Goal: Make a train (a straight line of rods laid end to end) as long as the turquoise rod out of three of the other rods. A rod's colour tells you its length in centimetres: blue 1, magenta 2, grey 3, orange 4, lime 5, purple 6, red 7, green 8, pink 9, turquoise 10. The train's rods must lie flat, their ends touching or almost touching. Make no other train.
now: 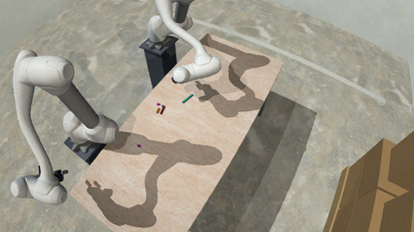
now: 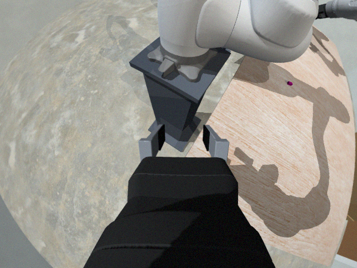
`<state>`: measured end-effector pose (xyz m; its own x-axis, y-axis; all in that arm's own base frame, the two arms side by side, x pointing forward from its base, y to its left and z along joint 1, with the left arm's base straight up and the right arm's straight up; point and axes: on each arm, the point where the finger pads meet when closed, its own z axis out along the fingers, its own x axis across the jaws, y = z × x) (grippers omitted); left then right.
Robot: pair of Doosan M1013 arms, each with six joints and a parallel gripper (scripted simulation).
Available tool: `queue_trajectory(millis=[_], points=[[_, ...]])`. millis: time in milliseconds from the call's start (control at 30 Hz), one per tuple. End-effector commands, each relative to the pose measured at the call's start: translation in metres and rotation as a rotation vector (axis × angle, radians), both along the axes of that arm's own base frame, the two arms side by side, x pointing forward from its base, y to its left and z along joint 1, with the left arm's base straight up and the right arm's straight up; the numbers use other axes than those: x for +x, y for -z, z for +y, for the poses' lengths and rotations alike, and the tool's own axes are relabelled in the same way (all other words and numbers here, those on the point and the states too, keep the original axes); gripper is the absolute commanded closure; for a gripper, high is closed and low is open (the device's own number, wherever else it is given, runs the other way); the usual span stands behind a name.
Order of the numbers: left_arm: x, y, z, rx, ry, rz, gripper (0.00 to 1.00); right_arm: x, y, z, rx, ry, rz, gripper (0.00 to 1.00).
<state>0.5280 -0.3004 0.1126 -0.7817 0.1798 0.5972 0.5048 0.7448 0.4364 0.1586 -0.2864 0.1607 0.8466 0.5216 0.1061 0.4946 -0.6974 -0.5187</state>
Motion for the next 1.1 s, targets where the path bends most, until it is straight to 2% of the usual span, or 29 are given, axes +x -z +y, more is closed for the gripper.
queue_trajectory(millis=[0,400,767,1067], points=[[0.000,-0.001,0.000,-0.001,0.000,-0.002,0.00,-0.026,0.001,-0.014,0.038,0.105,0.033,0.00],[0.000,-0.001,0.000,-0.001,0.000,-0.002,0.00,-0.097,0.002,-0.033,0.155,0.385,0.109,0.00],[0.000,-0.001,0.000,-0.001,0.000,-0.002,0.00,-0.121,0.002,-0.036,0.198,0.479,0.131,0.00],[0.000,-0.001,0.000,-0.001,0.000,-0.002,0.00,-0.126,0.002,-0.037,0.207,0.497,0.135,0.00]])
